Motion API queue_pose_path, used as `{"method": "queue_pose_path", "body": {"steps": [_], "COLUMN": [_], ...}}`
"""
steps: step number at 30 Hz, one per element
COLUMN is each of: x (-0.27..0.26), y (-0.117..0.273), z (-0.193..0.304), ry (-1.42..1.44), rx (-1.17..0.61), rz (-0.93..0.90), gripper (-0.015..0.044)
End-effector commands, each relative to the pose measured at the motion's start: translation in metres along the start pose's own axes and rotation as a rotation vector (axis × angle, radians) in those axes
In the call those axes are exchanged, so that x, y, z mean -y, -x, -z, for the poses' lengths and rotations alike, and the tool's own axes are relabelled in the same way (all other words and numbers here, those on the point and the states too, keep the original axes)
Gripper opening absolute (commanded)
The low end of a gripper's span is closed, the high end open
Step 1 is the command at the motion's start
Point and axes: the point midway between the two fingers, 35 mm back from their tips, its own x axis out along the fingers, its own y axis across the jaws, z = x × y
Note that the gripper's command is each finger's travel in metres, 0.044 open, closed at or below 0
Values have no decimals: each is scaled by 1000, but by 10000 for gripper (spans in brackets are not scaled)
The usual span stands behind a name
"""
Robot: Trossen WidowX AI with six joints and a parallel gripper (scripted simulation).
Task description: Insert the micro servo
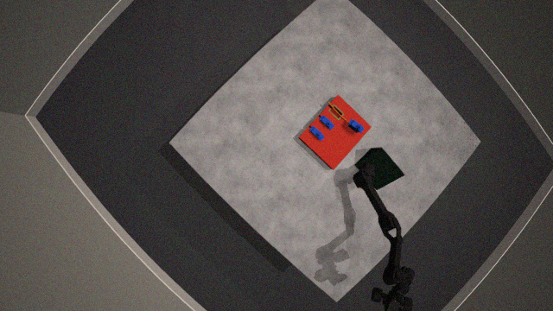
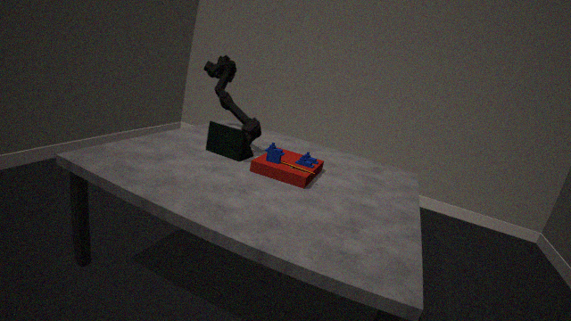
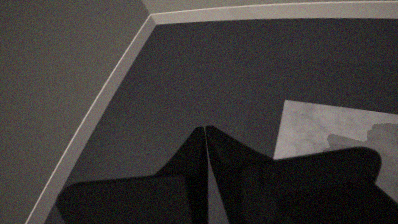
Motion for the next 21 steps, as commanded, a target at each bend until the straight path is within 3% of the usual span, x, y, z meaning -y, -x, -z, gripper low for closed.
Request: {"method": "queue_pose_path", "body": {"steps": [1, 11, 21], "x": [17, 76, 125], "y": [0, 29, 47], "z": [-20, -94, -129], "ry": [-10, -34, -33], "rx": [56, 256, 374], "rz": [-12, -26, 27], "gripper": [0, 0, 0]}}
